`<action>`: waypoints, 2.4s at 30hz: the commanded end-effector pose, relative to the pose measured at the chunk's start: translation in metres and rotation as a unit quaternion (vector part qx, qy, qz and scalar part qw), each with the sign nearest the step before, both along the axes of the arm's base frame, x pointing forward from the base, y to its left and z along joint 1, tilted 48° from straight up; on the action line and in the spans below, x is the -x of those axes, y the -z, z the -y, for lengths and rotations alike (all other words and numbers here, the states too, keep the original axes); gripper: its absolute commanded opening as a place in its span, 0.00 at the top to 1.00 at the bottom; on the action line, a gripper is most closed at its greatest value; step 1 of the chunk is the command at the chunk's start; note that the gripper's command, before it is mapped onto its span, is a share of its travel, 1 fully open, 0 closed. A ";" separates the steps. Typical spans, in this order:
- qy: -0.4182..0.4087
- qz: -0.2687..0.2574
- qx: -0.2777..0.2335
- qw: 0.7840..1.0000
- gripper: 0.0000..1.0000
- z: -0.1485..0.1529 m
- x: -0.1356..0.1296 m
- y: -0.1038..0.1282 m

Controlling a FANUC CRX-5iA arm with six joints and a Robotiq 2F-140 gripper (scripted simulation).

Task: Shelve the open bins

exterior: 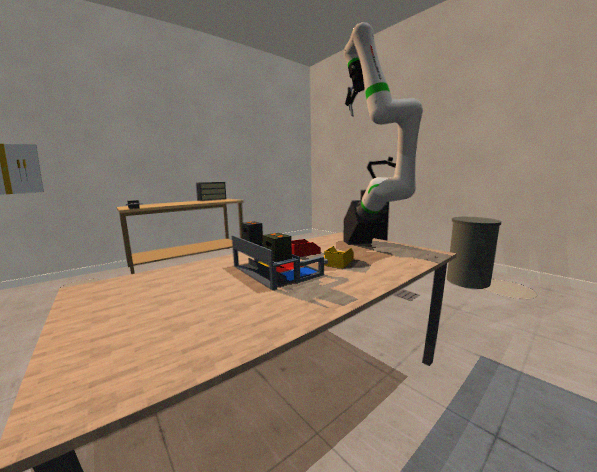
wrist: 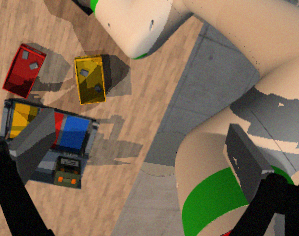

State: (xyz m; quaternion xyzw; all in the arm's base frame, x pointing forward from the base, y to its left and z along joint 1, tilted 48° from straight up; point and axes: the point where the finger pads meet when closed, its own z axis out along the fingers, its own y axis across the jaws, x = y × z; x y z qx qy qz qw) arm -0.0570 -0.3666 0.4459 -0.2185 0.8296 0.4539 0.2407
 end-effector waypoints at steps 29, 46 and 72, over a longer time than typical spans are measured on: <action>-0.061 -0.002 -0.032 0.998 0.00 0.001 -0.035 0.012; -0.061 -0.002 -0.032 0.998 0.00 0.001 -0.035 0.012; -0.139 -0.013 -0.073 0.988 0.00 -0.004 -0.079 0.025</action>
